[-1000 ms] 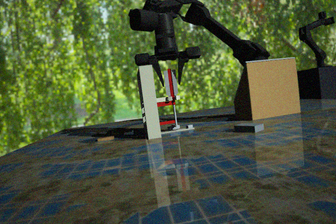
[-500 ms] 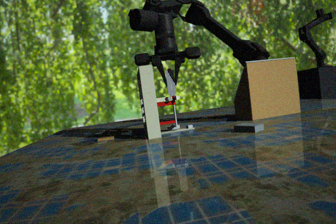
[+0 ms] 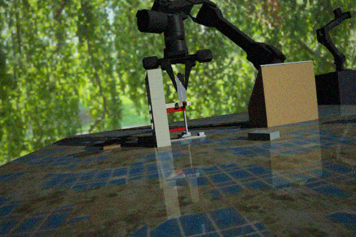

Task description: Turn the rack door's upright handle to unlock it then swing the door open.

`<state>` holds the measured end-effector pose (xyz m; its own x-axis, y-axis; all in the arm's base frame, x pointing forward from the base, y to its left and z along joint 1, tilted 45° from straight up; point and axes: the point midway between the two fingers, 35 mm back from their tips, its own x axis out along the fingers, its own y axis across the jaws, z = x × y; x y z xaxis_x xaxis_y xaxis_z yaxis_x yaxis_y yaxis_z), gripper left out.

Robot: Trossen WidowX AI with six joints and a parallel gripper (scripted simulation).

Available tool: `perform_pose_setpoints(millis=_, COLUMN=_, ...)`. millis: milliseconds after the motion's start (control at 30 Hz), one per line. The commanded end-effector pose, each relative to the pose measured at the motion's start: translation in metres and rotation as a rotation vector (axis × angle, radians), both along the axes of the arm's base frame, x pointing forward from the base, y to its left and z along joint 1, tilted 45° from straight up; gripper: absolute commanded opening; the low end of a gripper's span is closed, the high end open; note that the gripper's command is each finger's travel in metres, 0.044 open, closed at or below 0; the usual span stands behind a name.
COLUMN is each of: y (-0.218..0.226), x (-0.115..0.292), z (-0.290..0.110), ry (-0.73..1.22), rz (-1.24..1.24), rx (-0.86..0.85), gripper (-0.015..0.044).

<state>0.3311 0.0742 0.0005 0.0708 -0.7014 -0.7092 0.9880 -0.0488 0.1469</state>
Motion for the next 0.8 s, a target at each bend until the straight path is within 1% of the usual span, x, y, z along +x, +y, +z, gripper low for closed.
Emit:
perform_pose_setpoints(millis=0, y=-0.001, x=0.000, z=0.000, ry=0.003, rz=0.001, rx=-0.002, gripper=0.0011)
perform_pose_setpoints(millis=767, y=-0.011, x=-0.026, z=0.008, ry=0.346, rz=0.346, rx=-0.037, gripper=0.0011)
